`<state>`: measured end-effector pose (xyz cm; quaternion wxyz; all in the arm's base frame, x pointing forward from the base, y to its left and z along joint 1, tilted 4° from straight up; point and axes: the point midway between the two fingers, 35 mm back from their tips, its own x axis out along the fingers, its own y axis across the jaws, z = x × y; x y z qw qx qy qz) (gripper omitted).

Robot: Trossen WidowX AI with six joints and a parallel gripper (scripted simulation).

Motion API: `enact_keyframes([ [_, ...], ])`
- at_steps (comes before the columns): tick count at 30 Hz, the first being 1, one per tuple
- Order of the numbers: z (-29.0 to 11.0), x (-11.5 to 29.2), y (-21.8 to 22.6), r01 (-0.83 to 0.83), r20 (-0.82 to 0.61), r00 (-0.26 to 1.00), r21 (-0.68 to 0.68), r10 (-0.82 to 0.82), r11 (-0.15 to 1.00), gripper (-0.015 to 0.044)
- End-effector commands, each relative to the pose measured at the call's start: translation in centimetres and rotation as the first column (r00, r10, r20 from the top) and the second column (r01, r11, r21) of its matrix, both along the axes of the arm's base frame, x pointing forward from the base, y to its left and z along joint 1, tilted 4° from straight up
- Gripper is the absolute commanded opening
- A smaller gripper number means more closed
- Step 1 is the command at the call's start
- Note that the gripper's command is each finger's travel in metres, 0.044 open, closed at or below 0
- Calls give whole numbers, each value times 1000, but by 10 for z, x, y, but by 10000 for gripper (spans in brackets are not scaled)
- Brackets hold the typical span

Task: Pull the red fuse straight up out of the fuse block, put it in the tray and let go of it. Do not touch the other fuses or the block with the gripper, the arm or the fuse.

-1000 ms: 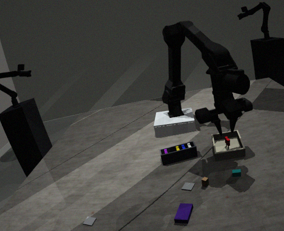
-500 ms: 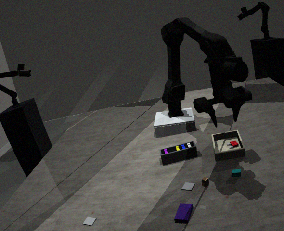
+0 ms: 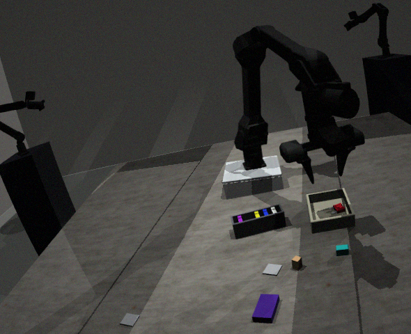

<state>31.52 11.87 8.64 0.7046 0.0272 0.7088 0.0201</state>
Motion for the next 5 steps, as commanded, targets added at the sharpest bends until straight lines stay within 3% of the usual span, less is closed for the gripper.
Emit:
enact_keyframes([
  [1, 0, 0, 0, 0, 0, 1000, 0, 0, 1000, 330],
  [5, 0, 0, 0, 0, 0, 1000, 0, 0, 1000, 330],
])
